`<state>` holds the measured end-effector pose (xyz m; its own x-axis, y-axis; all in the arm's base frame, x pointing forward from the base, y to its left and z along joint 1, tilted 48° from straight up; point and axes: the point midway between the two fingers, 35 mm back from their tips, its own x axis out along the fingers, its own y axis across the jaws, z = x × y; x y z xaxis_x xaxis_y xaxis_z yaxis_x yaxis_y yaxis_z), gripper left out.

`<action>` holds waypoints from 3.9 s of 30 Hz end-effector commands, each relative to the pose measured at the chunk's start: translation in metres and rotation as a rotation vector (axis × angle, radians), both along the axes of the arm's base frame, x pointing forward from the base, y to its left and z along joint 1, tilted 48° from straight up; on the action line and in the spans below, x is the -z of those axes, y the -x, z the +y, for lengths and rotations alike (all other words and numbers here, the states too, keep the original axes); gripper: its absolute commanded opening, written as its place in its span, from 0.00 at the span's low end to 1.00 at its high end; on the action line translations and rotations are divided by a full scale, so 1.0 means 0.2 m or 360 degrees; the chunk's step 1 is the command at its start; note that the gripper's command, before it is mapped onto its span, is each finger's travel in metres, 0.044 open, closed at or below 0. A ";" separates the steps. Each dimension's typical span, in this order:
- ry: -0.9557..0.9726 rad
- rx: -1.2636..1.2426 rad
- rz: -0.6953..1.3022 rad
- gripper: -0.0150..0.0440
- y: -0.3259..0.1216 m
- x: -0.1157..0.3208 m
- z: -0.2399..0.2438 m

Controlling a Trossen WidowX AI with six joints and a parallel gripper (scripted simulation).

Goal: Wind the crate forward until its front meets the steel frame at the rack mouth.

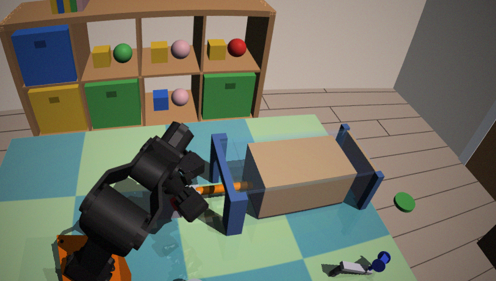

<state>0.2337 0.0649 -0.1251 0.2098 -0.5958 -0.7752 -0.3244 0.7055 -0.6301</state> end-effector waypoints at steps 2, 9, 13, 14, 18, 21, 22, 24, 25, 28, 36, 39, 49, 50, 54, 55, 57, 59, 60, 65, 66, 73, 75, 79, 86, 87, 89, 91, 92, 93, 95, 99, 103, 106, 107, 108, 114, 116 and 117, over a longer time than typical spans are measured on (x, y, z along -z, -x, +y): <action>0.0004 0.0013 -0.0021 0.25 -0.06 0.03 0.00; 0.0004 0.0013 -0.0022 0.25 -0.10 0.05 0.00; 0.0004 0.0013 -0.0023 0.25 -0.12 0.06 0.01; 0.0004 0.0013 -0.0023 0.25 -0.12 0.06 0.01; 0.0003 0.0013 -0.0023 0.25 -0.14 0.08 0.02; 0.0003 0.0013 -0.0024 0.25 -0.16 0.09 0.02; 0.0003 0.0013 -0.0024 0.25 -0.16 0.09 0.02; 0.0003 0.0013 -0.0024 0.25 -0.17 0.10 0.03; 0.0003 0.0013 -0.0024 0.25 -0.18 0.10 0.03; 0.0003 0.0013 -0.0024 0.25 -0.19 0.11 0.04; 0.0003 0.0013 -0.0025 0.25 -0.23 0.14 0.06; 0.0002 0.0013 -0.0025 0.25 -0.24 0.15 0.07; 0.0002 0.0013 -0.0026 0.25 -0.28 0.19 0.10; 0.0001 0.0013 -0.0027 0.25 -0.28 0.19 0.10; 0.0001 0.0013 -0.0027 0.25 -0.29 0.21 0.11; 0.0001 0.0013 -0.0027 0.25 -0.30 0.21 0.11; 0.0001 0.0013 -0.0027 0.25 -0.30 0.22 0.12; 0.0001 0.0013 -0.0027 0.25 -0.31 0.23 0.13; 0.0001 0.0013 -0.0027 0.25 -0.31 0.23 0.13; 0.0000 0.0013 -0.0028 0.25 -0.32 0.26 0.15; 0.0000 0.0013 -0.0028 0.25 -0.32 0.26 0.15; -0.0001 0.0013 -0.0028 0.25 -0.34 0.29 0.18; -0.0001 0.0013 -0.0029 0.25 -0.34 0.30 0.19; -0.0002 0.0013 -0.0029 0.25 -0.35 0.32 0.21; -0.0003 0.0013 -0.0029 0.25 -0.36 0.35 0.23; -0.0003 0.0013 -0.0029 0.25 -0.36 0.35 0.24; -0.0003 0.0013 -0.0029 0.25 -0.36 0.36 0.25; -0.0003 0.0013 -0.0030 0.25 -0.36 0.37 0.26; -0.0003 0.0013 -0.0030 0.25 -0.36 0.37 0.26; -0.0004 0.0013 -0.0030 0.25 -0.36 0.38 0.27; -0.0004 0.0013 -0.0030 0.25 -0.36 0.39 0.27; -0.0004 0.0013 -0.0030 0.25 -0.36 0.40 0.29; -0.0005 0.0013 -0.0030 0.25 -0.36 0.42 0.31; -0.0005 0.0013 -0.0030 0.25 -0.36 0.43 0.32; -0.0006 0.0013 -0.0030 0.25 -0.36 0.44 0.33; -0.0006 0.0013 -0.0030 0.25 -0.36 0.44 0.33; -0.0007 0.0013 -0.0030 0.25 -0.35 0.47 0.36; -0.0007 0.0013 -0.0030 0.25 -0.35 0.47 0.37; -0.0007 0.0013 -0.0030 0.25 -0.34 0.48 0.37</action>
